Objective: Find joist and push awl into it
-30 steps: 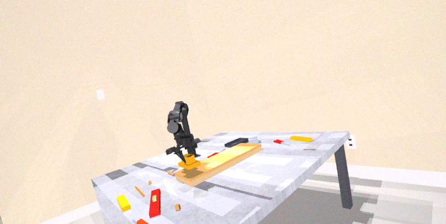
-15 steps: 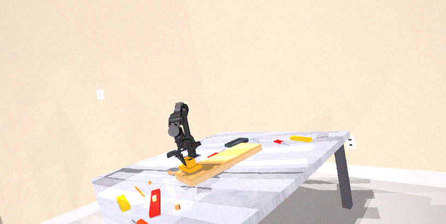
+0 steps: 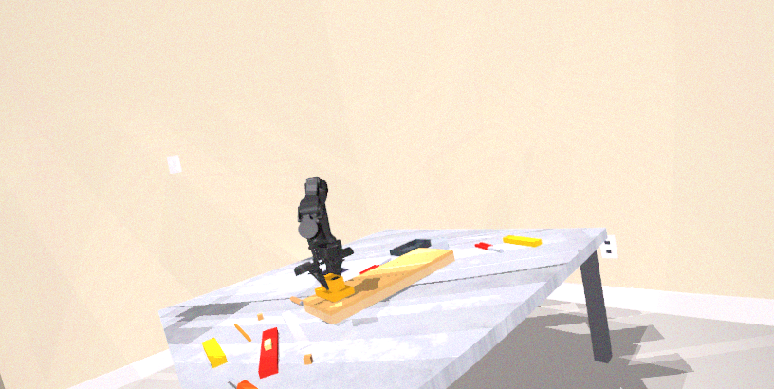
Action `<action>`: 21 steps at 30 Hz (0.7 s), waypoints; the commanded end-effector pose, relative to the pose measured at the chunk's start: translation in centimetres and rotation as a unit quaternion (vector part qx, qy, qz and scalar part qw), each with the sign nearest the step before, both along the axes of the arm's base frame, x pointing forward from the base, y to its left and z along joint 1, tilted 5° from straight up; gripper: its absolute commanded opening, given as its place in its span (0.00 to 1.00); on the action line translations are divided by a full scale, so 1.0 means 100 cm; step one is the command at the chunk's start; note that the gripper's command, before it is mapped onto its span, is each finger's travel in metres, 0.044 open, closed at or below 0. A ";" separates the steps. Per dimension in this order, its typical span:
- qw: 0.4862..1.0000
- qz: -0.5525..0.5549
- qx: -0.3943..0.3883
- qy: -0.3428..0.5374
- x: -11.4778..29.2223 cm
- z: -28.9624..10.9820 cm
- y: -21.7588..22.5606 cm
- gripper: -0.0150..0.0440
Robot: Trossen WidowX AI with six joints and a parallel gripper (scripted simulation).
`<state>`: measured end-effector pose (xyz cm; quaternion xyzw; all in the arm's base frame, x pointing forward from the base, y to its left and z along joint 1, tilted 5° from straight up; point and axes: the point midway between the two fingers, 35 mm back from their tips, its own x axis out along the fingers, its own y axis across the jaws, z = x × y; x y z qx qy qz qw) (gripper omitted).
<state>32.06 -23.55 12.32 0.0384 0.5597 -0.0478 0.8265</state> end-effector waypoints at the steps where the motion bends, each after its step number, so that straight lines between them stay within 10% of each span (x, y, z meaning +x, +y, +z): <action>1: 1.000 0.002 0.000 -0.001 0.002 0.000 0.014 0.25; 21: 1.000 0.002 0.003 -0.001 0.010 0.001 0.075 0.25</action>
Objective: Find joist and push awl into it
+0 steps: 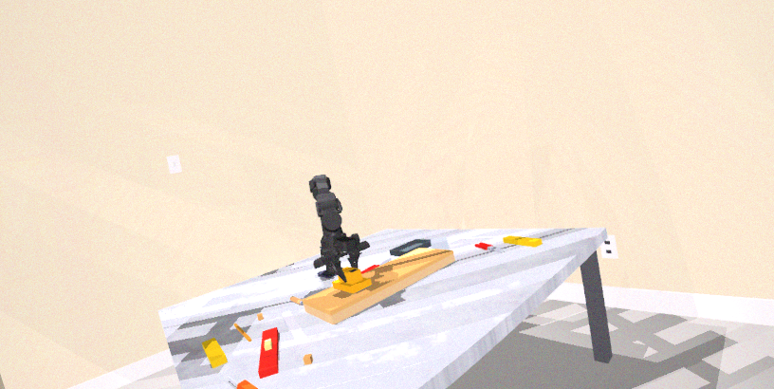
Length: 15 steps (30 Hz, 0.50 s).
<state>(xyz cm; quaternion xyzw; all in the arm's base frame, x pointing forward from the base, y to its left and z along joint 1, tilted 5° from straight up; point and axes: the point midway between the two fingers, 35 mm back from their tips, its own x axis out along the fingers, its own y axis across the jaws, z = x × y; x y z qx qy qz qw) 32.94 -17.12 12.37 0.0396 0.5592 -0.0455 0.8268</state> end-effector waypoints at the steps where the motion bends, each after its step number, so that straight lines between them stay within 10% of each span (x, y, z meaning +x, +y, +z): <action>1: 1.000 0.001 0.000 0.000 0.002 0.000 0.013 0.25; 15: 1.000 0.001 0.002 -0.001 0.007 0.001 0.056 0.25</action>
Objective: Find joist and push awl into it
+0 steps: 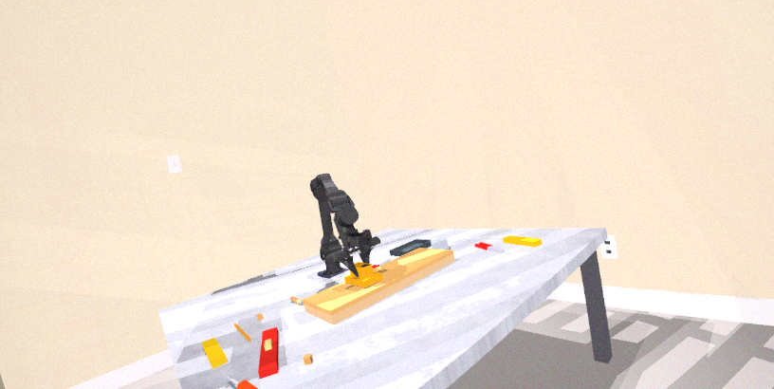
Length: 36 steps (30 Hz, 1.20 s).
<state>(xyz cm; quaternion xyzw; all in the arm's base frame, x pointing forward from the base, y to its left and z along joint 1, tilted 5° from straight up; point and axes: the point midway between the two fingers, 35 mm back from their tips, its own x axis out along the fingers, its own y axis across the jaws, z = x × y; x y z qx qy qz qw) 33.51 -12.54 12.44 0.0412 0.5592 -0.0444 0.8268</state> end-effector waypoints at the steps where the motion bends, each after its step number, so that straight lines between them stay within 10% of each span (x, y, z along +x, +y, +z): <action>1: 1.000 0.001 0.001 -0.001 0.001 0.000 0.013 0.25; 36: 1.000 0.001 0.005 -0.001 0.014 0.003 0.120 0.25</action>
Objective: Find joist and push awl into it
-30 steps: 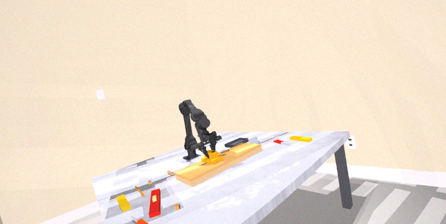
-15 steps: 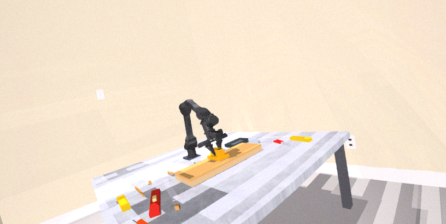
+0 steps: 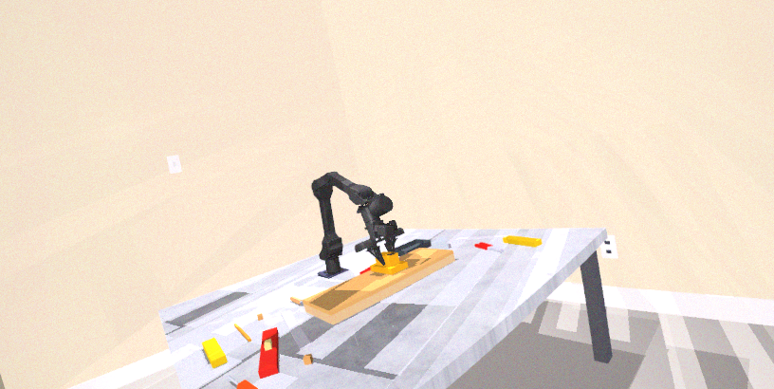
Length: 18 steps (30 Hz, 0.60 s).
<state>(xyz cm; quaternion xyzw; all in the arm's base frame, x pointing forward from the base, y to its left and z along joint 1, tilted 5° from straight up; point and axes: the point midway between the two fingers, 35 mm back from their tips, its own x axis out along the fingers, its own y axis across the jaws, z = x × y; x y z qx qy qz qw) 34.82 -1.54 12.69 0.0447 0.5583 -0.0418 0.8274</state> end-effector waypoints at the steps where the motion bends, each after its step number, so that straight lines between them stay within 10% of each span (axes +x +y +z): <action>1: 1.000 0.001 0.001 0.000 0.002 0.000 0.013 0.25; 18: 1.000 0.001 0.004 0.000 0.008 0.002 0.065 0.25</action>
